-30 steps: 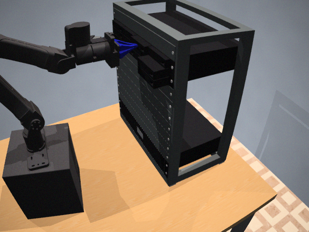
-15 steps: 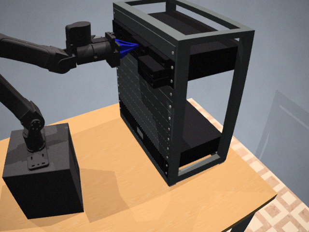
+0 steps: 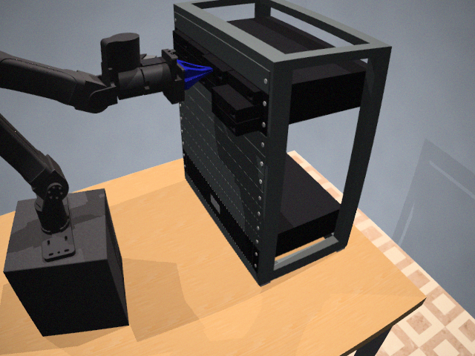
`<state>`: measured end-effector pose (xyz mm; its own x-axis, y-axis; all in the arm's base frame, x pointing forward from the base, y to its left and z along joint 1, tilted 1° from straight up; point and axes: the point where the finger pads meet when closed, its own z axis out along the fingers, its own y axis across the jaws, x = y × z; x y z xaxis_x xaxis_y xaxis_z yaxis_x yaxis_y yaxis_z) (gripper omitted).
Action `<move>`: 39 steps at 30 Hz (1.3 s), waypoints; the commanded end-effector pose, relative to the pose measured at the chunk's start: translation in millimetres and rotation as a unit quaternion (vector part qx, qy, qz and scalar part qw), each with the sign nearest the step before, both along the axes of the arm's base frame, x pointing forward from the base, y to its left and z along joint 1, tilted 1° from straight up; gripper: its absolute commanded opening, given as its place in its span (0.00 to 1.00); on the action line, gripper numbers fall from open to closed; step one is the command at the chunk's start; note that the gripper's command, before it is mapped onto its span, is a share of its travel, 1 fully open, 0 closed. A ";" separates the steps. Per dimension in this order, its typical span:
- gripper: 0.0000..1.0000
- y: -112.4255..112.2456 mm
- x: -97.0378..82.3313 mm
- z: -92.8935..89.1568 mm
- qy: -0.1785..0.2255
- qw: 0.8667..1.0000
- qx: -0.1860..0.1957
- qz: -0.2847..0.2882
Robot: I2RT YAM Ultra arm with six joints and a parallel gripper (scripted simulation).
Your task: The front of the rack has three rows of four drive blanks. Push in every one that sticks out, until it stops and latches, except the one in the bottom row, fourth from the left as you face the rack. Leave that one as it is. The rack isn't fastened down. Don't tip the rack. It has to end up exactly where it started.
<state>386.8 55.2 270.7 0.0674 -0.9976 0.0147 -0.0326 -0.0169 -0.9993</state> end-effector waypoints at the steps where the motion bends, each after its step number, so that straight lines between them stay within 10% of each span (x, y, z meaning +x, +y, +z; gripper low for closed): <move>1: 0.00 -2.3 11.6 29.5 -0.033 0.999 0.012 -0.004; 39: 0.00 -3.3 14.8 30.9 -0.033 0.999 0.012 -0.006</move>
